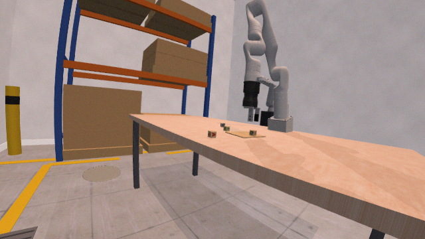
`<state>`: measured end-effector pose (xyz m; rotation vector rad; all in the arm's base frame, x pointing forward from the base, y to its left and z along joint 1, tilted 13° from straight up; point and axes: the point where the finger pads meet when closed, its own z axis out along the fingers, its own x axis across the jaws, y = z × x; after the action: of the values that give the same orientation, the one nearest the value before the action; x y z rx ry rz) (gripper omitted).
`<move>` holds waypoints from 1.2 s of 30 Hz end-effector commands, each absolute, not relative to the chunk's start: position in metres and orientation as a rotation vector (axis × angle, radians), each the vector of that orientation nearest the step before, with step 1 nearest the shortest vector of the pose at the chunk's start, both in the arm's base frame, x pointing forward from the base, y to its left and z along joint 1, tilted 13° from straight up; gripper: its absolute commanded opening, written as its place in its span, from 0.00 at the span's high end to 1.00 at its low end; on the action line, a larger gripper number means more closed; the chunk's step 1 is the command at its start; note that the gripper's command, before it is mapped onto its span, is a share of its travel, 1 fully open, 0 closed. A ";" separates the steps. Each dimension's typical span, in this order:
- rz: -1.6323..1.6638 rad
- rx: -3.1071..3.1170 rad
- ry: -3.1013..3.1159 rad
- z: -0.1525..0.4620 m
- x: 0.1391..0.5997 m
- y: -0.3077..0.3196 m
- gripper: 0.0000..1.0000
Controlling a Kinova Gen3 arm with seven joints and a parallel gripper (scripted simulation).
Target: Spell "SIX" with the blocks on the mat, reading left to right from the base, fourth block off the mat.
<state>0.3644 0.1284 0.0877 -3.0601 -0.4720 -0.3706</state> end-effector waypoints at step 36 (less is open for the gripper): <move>-0.357 -3.059 -0.483 0.056 0.368 0.132 0.00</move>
<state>0.3679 0.1319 0.0559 -3.0591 -0.4820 -0.3557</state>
